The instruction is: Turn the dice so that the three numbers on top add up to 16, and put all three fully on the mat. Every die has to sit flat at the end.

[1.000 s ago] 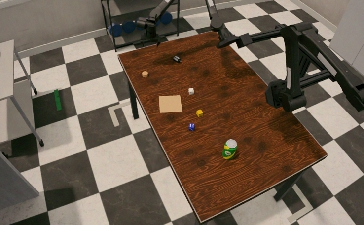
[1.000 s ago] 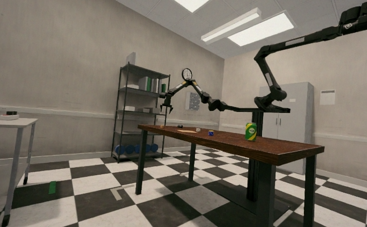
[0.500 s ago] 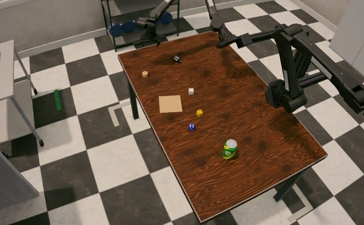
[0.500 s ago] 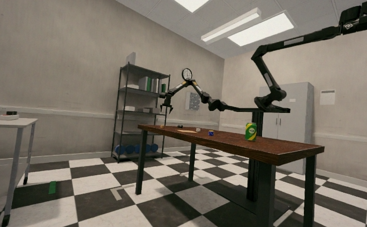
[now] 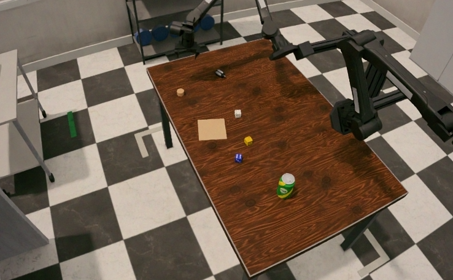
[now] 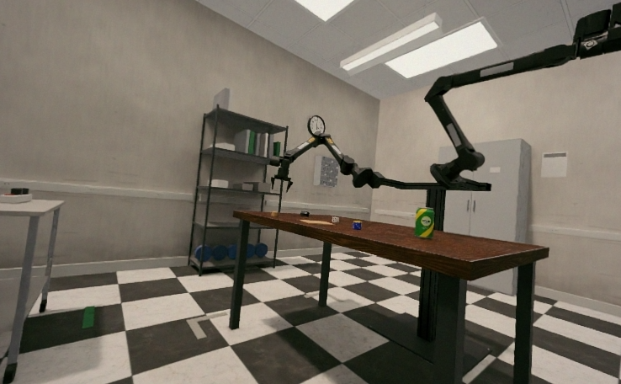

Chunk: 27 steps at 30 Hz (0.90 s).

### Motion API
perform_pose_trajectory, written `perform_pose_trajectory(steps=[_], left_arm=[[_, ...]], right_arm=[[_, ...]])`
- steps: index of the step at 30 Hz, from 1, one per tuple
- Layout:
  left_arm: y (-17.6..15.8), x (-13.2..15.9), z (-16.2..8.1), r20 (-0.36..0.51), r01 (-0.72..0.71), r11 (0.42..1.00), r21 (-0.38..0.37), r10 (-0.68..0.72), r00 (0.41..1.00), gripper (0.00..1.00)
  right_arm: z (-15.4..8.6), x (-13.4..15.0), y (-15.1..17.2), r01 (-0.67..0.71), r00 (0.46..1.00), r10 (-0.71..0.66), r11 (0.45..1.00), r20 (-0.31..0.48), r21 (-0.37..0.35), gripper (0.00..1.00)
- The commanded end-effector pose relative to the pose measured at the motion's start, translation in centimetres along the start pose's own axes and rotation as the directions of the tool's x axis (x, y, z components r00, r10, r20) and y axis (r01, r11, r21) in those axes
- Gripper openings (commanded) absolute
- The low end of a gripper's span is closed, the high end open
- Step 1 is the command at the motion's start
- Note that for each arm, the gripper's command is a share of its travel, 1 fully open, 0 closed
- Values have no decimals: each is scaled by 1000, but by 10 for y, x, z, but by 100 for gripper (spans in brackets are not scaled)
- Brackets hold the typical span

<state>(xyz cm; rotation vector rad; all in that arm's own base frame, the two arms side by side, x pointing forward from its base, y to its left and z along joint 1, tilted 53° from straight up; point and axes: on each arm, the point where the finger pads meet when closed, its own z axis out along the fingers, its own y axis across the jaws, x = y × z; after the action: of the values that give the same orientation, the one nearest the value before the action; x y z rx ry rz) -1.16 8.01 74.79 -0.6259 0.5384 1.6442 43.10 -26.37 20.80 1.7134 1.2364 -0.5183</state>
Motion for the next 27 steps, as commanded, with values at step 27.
perform_pose_trajectory(steps=[27], left_arm=[[1,-37,-3,68,-3,1000,-7,3,998,100]], right_arm=[[-31,239,33,817,550,-827,562,-118,-132,100]])
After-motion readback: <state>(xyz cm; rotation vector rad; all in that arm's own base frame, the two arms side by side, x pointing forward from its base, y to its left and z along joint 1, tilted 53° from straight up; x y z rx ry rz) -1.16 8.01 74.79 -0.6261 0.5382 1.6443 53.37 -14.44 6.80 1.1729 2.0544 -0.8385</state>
